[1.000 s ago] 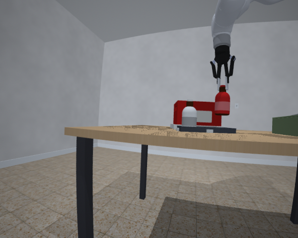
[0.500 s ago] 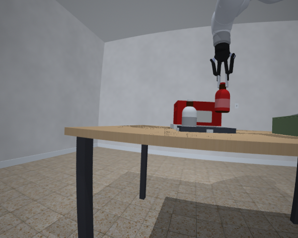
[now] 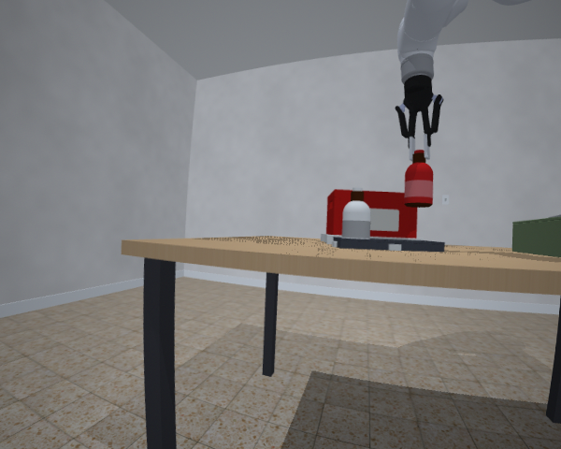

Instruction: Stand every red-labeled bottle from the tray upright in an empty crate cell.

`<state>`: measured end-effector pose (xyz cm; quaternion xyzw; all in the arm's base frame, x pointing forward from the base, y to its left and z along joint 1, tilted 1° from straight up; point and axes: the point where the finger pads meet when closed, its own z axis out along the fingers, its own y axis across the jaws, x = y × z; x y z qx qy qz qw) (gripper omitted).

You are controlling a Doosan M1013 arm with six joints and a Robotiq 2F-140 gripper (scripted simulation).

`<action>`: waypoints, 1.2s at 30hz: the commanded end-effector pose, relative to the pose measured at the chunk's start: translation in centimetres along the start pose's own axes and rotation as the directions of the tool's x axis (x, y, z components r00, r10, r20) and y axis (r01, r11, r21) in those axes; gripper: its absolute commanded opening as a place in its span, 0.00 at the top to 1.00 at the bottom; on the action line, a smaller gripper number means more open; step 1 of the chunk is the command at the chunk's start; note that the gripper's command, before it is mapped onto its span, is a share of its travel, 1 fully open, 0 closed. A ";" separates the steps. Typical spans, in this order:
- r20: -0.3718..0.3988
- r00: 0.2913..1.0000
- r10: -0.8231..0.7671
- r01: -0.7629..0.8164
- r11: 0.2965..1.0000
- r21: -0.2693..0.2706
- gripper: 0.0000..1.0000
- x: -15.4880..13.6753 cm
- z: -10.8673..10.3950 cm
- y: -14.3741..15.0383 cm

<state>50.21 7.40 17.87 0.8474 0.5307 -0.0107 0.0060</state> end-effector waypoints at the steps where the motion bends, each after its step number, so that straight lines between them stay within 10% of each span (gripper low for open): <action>1: 0.000 1.000 0.000 0.000 1.000 0.000 1.00 0.0 -0.1 0.0; 36: 0.000 1.000 0.000 0.000 1.000 0.000 1.00 0.0 -0.6 0.0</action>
